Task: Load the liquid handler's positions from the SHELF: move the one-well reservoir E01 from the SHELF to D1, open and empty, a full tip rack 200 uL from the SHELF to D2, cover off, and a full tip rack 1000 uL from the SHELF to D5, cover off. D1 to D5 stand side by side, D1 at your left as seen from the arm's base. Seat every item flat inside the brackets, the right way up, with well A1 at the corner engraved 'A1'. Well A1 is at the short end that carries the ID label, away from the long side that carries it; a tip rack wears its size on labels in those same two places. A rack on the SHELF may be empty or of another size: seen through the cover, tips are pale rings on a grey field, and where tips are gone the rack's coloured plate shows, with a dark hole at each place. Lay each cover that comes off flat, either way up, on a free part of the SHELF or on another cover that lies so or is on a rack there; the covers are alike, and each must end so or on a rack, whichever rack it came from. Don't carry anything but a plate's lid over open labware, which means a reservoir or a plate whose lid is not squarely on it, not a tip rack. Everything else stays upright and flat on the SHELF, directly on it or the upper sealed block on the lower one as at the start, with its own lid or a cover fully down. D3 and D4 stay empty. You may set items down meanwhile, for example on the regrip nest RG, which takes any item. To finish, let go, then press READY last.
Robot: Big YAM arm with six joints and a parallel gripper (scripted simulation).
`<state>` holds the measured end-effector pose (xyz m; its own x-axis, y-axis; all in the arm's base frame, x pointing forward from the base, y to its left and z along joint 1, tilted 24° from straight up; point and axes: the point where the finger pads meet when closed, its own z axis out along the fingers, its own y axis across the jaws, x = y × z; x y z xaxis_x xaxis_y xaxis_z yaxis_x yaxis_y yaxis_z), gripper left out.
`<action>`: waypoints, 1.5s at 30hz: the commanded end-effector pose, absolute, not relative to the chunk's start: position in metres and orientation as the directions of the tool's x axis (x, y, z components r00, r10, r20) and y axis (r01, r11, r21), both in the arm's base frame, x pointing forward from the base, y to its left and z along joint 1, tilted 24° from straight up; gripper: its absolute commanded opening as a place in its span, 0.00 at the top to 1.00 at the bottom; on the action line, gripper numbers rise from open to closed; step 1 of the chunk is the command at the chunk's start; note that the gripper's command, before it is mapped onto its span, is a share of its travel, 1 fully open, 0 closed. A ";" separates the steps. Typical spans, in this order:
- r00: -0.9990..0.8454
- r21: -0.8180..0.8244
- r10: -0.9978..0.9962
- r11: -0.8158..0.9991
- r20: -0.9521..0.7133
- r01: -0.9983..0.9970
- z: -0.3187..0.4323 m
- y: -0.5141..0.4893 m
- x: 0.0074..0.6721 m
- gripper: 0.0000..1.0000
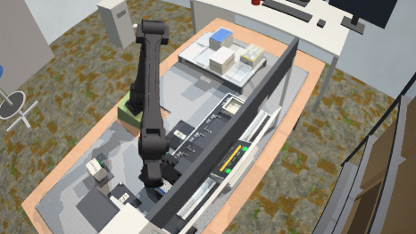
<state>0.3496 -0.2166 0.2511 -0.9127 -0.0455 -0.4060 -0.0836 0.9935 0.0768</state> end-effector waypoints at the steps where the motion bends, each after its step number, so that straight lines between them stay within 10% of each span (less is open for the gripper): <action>1: -0.888 0.022 -0.068 0.996 -0.455 -0.088 0.289 -0.227 0.351 0.00; 45: -0.889 0.006 -0.140 0.987 -0.437 -0.159 0.302 -0.227 0.306 0.00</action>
